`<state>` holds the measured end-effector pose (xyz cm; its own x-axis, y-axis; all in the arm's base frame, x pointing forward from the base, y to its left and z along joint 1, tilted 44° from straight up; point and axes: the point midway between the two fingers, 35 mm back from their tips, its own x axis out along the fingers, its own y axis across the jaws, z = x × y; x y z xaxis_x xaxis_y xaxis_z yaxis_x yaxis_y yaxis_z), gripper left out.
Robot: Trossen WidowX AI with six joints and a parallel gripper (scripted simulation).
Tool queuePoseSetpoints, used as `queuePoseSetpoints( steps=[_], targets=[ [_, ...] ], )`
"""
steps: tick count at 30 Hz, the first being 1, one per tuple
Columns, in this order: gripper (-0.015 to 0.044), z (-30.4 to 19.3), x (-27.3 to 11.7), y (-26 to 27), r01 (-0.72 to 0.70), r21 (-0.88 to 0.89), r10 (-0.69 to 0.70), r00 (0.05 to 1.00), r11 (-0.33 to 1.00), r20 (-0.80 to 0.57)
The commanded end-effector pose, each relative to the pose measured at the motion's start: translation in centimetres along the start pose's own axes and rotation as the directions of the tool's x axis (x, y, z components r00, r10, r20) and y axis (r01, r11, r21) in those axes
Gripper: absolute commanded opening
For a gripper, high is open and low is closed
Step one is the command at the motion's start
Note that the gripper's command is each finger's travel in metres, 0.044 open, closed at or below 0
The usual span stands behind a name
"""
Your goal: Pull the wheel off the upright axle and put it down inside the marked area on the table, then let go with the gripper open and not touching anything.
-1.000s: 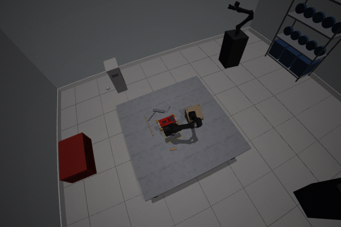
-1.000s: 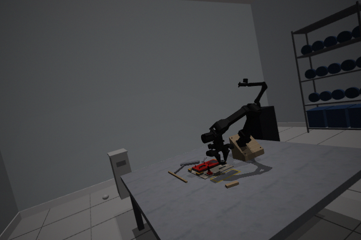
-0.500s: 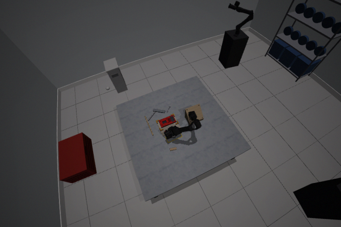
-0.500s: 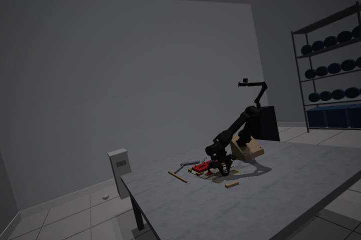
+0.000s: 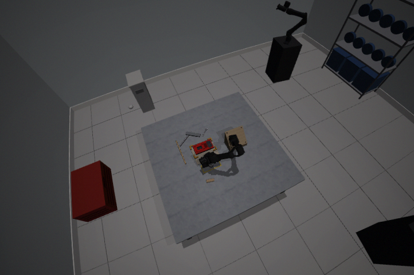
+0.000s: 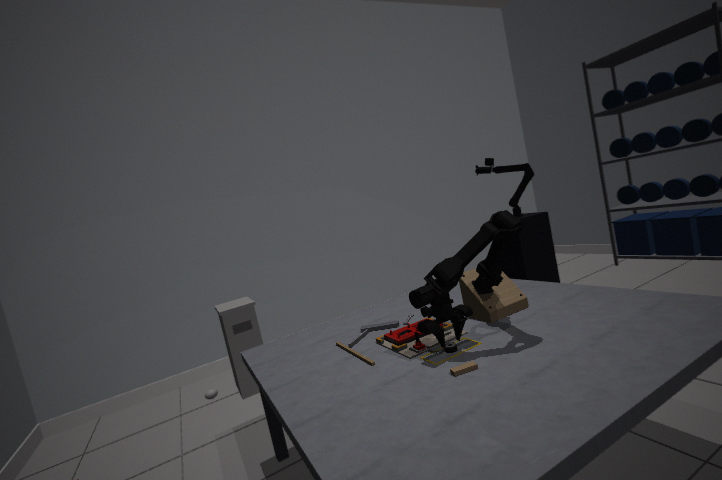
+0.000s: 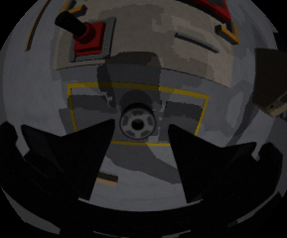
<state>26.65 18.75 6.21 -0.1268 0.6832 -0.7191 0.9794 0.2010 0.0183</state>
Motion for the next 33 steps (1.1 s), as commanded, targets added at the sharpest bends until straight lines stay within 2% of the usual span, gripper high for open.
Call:
queuePoseSetpoints(
  steps=[1,5,7,10,11,14,33],
  targets=[
    [0.0300,-0.1,-3.6,0.4,-0.026,-0.004,0.026,1.000,1.000,-0.002],
    [0.0300,-0.1,-4.8,0.2,-0.028,-0.002,0.028,1.000,1.000,-0.002],
    [0.0352,0.8,-4.9,-0.5,-0.029,0.005,0.029,1.000,1.000,0.006],
    [0.0431,2.8,-7.6,-4.3,-0.026,0.004,0.026,1.000,1.000,0.012],
    [0.0440,3.3,-8.3,-5.8,-0.025,0.003,0.025,1.000,1.000,0.009],
    [0.0440,3.9,-9.2,-8.0,-0.024,0.001,0.024,1.000,1.000,0.001],
    [0.0440,3.9,-9.2,-8.0,-0.024,0.001,0.024,1.000,1.000,0.001]
  ],
)
